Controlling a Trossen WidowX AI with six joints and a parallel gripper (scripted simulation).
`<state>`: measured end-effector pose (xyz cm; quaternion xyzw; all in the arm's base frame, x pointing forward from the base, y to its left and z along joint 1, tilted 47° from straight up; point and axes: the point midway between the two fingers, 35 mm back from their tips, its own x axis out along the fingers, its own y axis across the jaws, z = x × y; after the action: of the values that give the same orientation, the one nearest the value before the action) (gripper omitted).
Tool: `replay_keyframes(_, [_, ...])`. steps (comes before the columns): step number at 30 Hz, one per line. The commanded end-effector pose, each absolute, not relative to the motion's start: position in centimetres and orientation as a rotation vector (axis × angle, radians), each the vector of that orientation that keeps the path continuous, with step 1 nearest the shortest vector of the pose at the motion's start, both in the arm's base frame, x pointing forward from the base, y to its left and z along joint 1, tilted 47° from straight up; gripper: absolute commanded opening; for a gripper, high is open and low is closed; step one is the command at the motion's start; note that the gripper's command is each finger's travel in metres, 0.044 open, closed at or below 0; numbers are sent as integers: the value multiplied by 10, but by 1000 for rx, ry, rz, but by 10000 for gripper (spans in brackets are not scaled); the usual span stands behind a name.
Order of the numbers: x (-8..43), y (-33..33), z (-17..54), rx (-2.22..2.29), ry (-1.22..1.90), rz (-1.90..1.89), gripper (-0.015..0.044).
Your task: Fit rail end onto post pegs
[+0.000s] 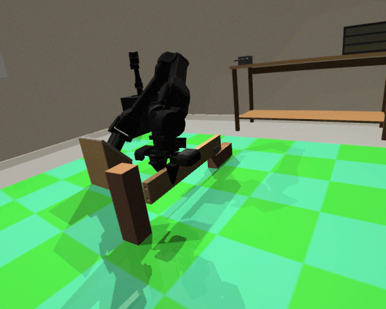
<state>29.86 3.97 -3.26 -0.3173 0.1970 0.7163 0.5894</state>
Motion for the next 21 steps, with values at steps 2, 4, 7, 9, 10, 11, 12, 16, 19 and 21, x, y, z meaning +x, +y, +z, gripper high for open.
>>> replay_keyframes(2, [300, 36, -33, -742, 459, 1662, 0])
replay_keyframes(4, [300, 36, -34, -742, 459, 1662, 0])
replay_keyframes(7, [300, 35, -34, -742, 459, 1662, 0])
replay_keyframes(9, [300, 35, -35, -742, 459, 1662, 0])
replay_keyframes(10, [300, 35, -35, -742, 459, 1662, 0])
replay_keyframes(11, [300, 34, -35, -742, 459, 1662, 0])
replay_keyframes(12, [300, 34, -35, -742, 459, 1661, 0])
replay_keyframes(16, [301, 33, -36, -742, 459, 1661, 0])
replay_keyframes(19, [301, 33, -37, -742, 459, 1661, 0])
replay_keyframes(21, [301, 32, -37, -742, 459, 1661, 0])
